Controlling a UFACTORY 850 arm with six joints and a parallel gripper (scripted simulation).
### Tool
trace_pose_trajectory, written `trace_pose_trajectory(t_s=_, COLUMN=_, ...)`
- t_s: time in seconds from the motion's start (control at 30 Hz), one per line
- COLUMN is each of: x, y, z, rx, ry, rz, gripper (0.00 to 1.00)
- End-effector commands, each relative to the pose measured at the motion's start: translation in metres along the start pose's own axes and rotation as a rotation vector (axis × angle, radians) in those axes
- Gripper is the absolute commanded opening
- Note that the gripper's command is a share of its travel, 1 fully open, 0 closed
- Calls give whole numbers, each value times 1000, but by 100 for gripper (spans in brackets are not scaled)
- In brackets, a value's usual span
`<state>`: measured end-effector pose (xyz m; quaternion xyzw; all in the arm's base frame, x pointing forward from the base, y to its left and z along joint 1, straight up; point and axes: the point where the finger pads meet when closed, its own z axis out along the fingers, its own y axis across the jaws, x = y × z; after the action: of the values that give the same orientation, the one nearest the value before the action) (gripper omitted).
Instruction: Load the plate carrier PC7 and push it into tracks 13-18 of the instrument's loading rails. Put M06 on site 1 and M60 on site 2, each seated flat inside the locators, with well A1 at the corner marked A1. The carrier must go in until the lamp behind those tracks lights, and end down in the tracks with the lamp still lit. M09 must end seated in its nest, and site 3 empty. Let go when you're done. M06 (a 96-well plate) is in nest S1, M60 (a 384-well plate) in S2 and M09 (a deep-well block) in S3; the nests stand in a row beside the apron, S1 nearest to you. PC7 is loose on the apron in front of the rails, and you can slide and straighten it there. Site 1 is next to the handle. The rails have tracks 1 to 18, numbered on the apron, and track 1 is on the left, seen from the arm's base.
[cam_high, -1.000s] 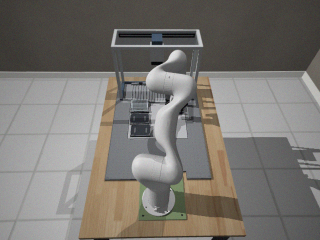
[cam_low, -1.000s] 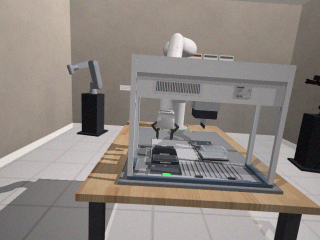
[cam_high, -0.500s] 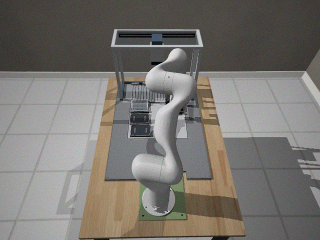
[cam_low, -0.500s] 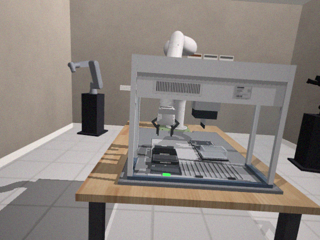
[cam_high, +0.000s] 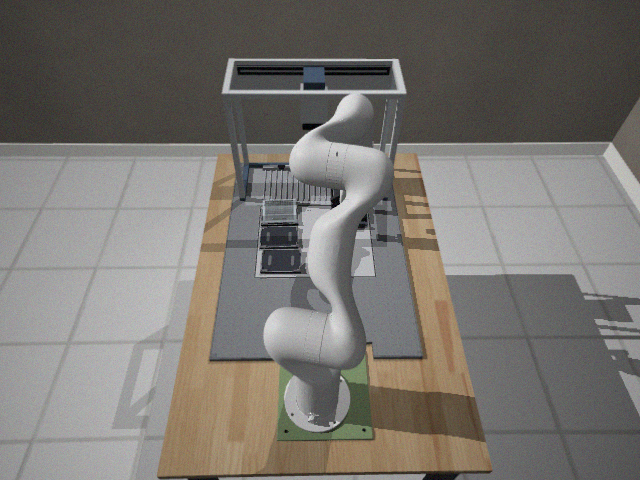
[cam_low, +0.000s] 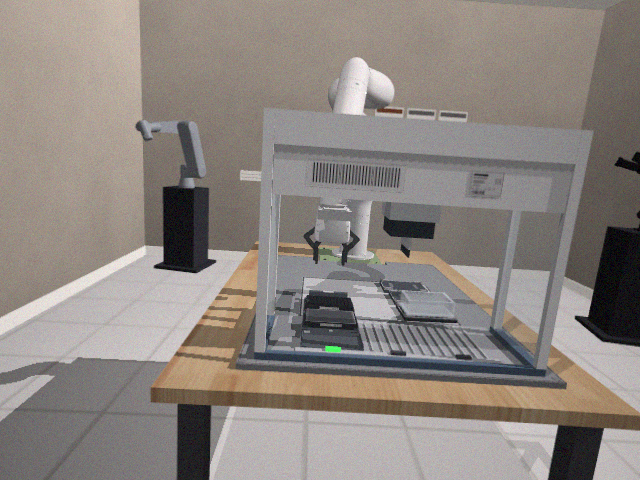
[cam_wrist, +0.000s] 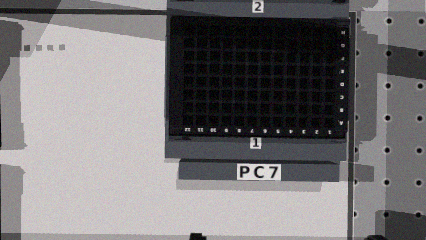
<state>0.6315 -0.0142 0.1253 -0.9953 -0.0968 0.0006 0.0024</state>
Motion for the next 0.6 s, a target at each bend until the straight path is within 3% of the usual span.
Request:
trace_pose_trajectory(t_s=0.0, x=1, y=0, z=-7, rx=-1, ry=3, rz=0, gripper=82)
trace_pose_trajectory(t_s=0.57, x=1, y=0, z=-32, rx=-1, ry=3, rz=0, gripper=82)
